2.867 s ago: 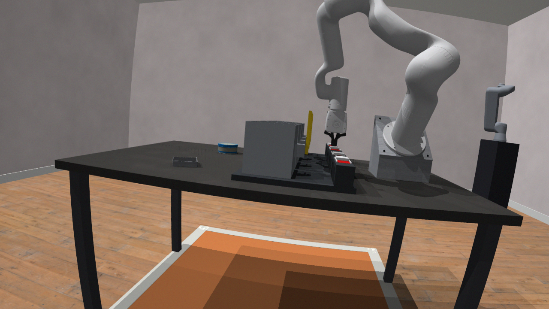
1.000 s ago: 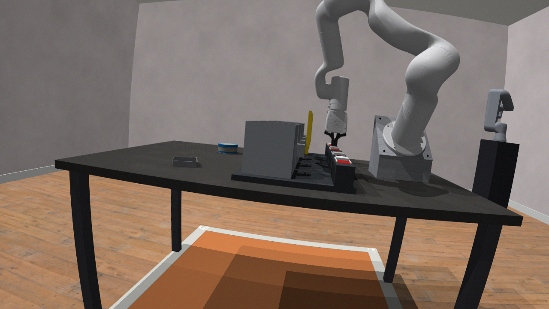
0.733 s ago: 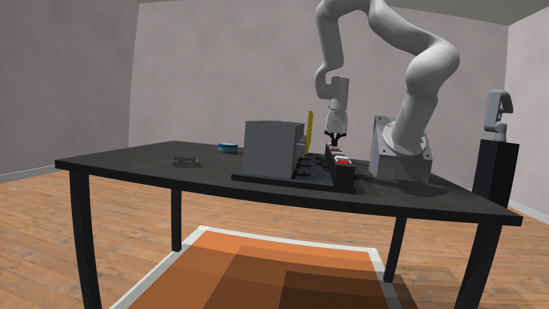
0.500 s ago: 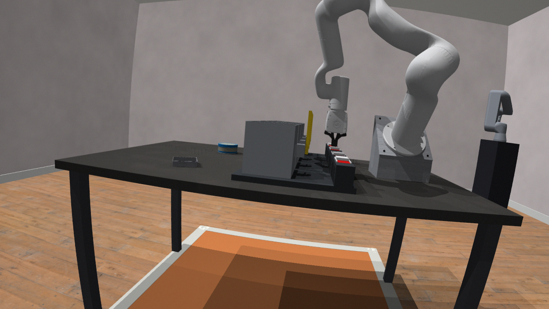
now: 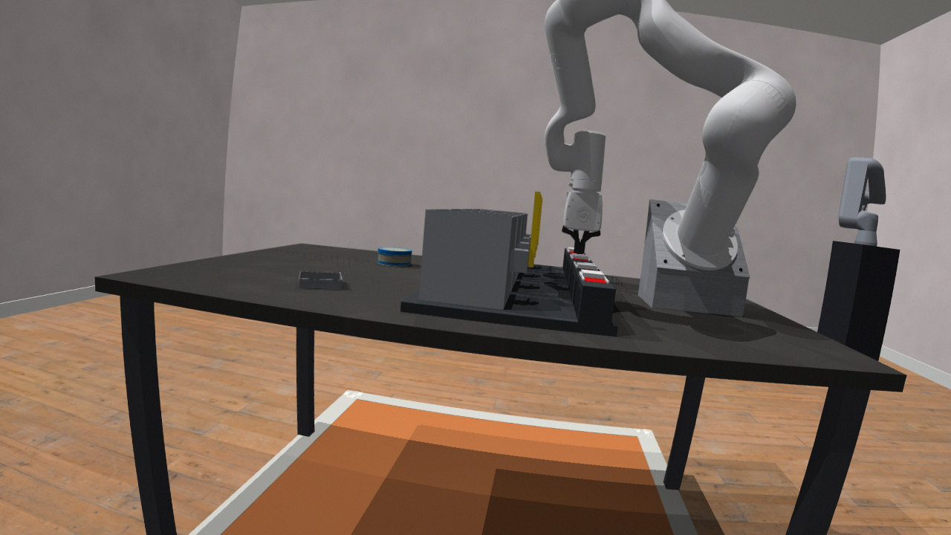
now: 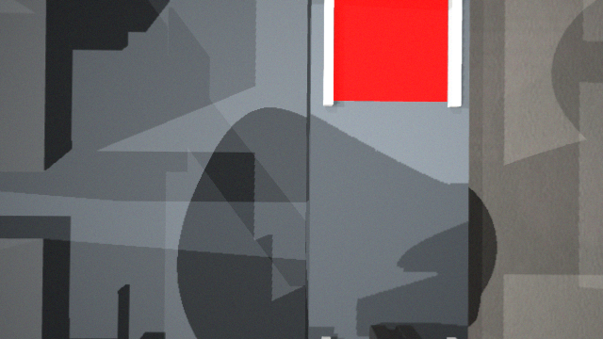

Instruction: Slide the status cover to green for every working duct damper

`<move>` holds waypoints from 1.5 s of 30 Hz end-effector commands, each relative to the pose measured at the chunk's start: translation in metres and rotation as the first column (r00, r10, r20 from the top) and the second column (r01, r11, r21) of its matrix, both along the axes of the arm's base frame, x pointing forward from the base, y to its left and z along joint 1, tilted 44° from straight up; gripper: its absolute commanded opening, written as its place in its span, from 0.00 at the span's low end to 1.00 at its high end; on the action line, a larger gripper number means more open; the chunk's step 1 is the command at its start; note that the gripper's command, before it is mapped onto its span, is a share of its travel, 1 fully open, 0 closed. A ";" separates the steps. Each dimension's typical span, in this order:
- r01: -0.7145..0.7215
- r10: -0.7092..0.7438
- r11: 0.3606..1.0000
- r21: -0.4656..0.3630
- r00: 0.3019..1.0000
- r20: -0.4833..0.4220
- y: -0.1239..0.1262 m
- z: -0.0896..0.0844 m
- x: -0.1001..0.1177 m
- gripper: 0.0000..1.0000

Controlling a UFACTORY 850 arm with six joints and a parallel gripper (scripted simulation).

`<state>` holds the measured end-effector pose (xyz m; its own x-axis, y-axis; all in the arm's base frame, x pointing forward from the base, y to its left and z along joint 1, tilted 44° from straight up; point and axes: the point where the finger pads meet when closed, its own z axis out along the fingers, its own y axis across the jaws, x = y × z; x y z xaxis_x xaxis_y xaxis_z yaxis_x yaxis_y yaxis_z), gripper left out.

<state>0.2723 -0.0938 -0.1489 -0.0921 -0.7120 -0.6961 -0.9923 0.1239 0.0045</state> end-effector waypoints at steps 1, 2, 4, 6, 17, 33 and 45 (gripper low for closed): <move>0.001 -0.001 1.000 -0.001 1.000 0.001 0.001 0.002 0.001 0.00; 0.001 -0.001 1.000 -0.001 1.000 0.001 0.001 0.002 0.001 0.00; 0.001 -0.001 1.000 -0.001 1.000 0.001 0.002 0.003 0.001 0.00; 0.001 -0.001 1.000 -0.001 1.000 0.001 0.003 0.004 0.001 0.00; 0.001 -0.001 1.000 -0.001 1.000 0.001 0.007 0.007 0.002 0.00; 0.001 -0.001 1.000 -0.001 1.000 0.001 0.011 0.012 0.002 0.00; 0.001 -0.001 1.000 -0.001 1.000 0.001 0.014 0.015 0.003 0.00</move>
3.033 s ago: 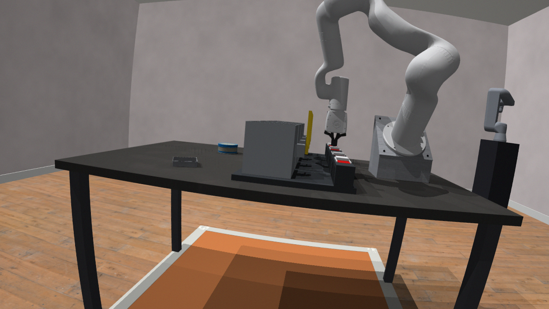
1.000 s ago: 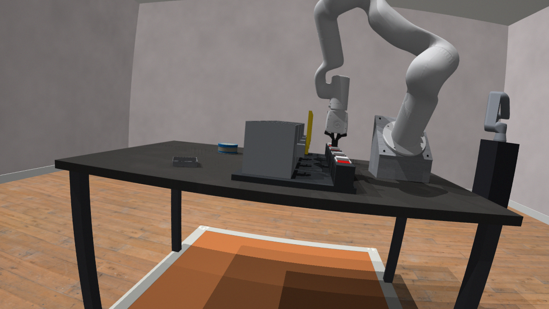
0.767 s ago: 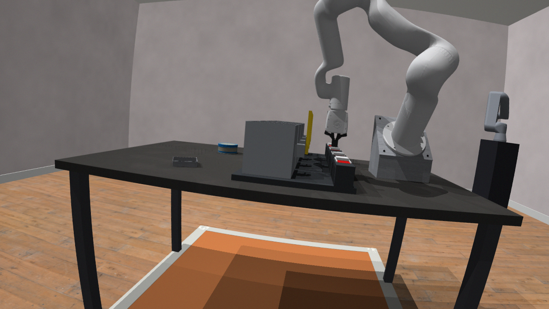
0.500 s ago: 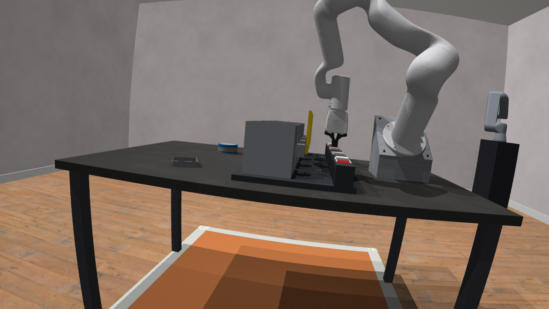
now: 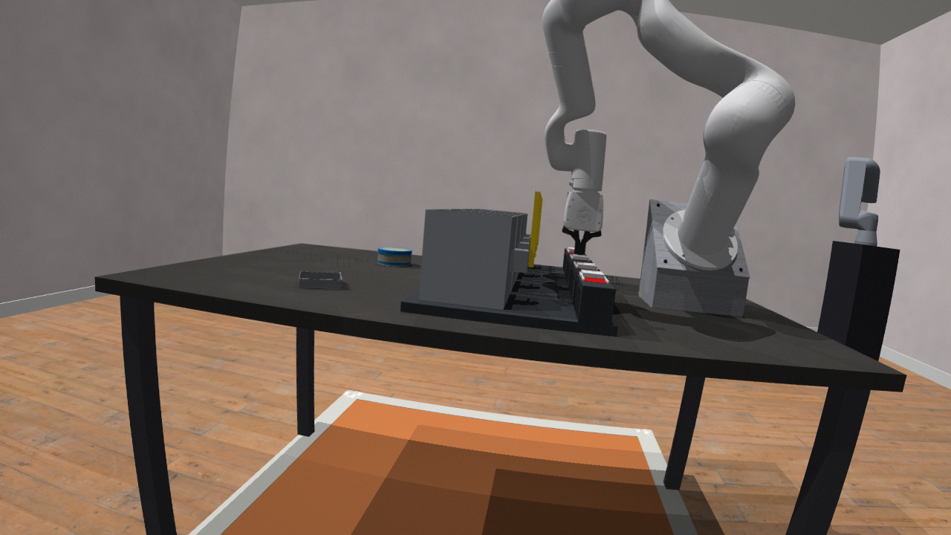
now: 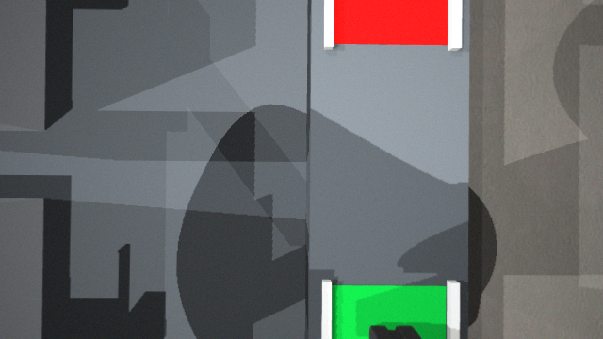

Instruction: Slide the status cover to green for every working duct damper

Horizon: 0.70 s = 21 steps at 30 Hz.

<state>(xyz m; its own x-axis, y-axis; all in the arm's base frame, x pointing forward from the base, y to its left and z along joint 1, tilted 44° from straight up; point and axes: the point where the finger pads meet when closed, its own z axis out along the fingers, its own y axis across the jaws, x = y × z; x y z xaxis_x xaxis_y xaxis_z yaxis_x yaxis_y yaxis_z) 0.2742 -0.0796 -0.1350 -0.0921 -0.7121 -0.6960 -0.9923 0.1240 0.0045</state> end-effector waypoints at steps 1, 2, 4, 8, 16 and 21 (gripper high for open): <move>0.001 -0.001 1.000 -0.001 1.000 0.001 0.000 0.001 0.001 0.00; 0.001 -0.001 1.000 -0.001 1.000 0.001 0.000 0.001 0.001 0.00; 0.001 -0.001 1.000 -0.001 1.000 0.001 0.001 0.002 0.001 0.00; 0.001 -0.001 1.000 -0.001 1.000 0.001 0.001 0.002 0.001 0.00; 0.001 -0.001 1.000 -0.001 1.000 0.001 0.002 0.003 0.001 0.00; 0.001 -0.001 1.000 -0.001 1.000 0.001 0.002 0.003 0.001 0.00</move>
